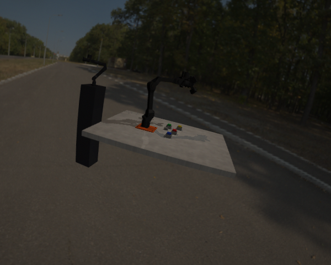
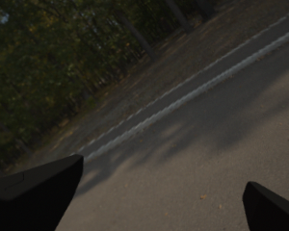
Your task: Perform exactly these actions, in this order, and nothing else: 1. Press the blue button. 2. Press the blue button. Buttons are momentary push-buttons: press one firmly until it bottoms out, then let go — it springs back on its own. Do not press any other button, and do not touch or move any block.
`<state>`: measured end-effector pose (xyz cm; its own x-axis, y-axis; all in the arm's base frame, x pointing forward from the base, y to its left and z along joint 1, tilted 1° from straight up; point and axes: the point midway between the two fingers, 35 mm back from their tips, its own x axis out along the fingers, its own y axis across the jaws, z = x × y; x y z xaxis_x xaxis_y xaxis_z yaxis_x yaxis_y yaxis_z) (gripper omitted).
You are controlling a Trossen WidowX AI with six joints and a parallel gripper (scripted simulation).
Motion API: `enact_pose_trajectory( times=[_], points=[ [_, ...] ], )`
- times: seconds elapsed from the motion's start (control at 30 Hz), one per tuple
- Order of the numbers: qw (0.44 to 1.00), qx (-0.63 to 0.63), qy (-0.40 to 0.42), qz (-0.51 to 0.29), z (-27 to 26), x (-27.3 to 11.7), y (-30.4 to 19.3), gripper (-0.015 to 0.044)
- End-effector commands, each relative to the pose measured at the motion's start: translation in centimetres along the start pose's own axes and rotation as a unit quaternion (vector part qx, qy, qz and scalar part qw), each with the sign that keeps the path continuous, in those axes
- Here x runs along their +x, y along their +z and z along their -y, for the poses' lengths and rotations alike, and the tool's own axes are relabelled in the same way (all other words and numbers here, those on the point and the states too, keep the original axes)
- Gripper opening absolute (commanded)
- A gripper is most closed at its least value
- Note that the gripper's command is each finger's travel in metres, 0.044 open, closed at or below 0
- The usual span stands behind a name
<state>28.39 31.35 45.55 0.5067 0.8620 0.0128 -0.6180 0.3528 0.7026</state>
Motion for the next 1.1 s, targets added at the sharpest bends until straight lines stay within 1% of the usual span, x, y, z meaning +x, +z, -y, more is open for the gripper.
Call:
enact_pose_trajectory(
  times=[0.0, 0.1, 0.2, 0.37, 0.5, 0.67, 0.77, 0.83, 0.97, 1.07],
  points=[
    [0.992, -0.040, -0.122, -0.013, 7.7, -1.5, 0.7, 0.0400],
    [0.972, -0.065, -0.222, -0.038, 14.0, -4.0, 1.0, 0.0400],
    [0.942, -0.081, -0.317, -0.076, 19.7, -7.8, 0.8, 0.0400],
    [0.874, -0.080, -0.449, -0.167, 27.4, -15.9, -0.7, 0.0400],
    [0.815, -0.052, -0.518, -0.255, 31.0, -23.2, -3.0, 0.0400],
    [0.745, 0.010, -0.553, -0.372, 32.3, -32.0, -7.0, 0.0400],
    [0.719, 0.047, -0.549, -0.424, 31.8, -35.5, -9.0, 0.0400],
    [0.712, 0.059, -0.545, -0.439, 31.5, -36.5, -9.6, 0.0400],
    [0.711, 0.061, -0.544, -0.441, 31.5, -36.6, -9.7, 0.0400],
    [0.711, 0.061, -0.544, -0.441, 32.9, -36.6, -10.9, 0.0321]
  ],
)
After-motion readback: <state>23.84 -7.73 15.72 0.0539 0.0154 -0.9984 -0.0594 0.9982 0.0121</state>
